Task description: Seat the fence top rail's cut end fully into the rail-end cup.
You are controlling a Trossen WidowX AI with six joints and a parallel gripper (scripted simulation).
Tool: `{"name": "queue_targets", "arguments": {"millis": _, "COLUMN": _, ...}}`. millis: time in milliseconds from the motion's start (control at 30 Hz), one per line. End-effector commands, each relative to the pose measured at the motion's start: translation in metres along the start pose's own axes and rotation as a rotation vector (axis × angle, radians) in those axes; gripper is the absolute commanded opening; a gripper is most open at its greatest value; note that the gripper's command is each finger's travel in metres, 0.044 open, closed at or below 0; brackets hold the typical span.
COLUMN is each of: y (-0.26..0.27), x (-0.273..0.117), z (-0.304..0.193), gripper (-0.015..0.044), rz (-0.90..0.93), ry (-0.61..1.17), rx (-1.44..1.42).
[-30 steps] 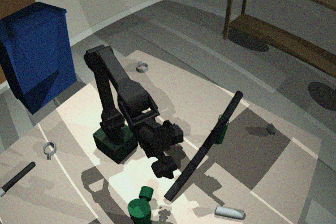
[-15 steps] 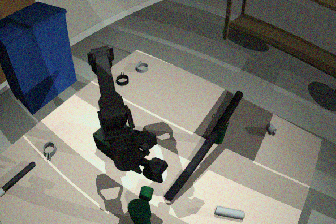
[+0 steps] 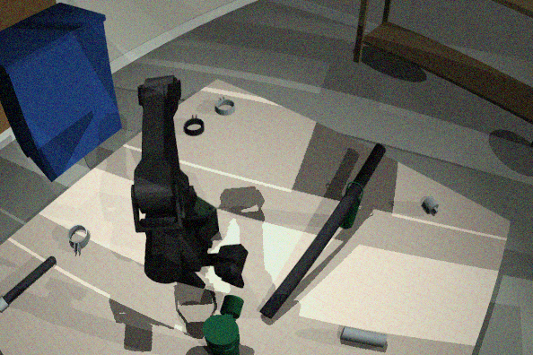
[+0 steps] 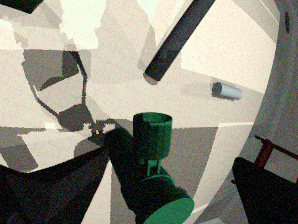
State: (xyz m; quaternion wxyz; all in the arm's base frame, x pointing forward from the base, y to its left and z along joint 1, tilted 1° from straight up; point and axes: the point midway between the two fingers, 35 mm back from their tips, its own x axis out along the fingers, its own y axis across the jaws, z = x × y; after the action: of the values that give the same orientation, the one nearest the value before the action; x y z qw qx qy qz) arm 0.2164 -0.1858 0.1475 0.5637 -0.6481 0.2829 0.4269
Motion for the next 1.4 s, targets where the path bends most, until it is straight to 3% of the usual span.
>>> {"name": "queue_targets", "arguments": {"millis": 0, "y": 0.004, "x": 0.005, "z": -0.001, "gripper": 0.0440, "rz": -0.005, "ry": -0.005, "rx": -0.017}}
{"name": "queue_targets", "arguments": {"millis": 167, "y": 0.018, "x": 0.029, "z": -0.001, "gripper": 0.0440, "rz": -0.005, "ry": -0.005, "rx": -0.017}}
{"name": "queue_targets", "arguments": {"millis": 1367, "y": 0.017, "x": 0.079, "z": -0.002, "gripper": 0.0440, "rz": -0.007, "ry": -0.005, "rx": -0.017}}
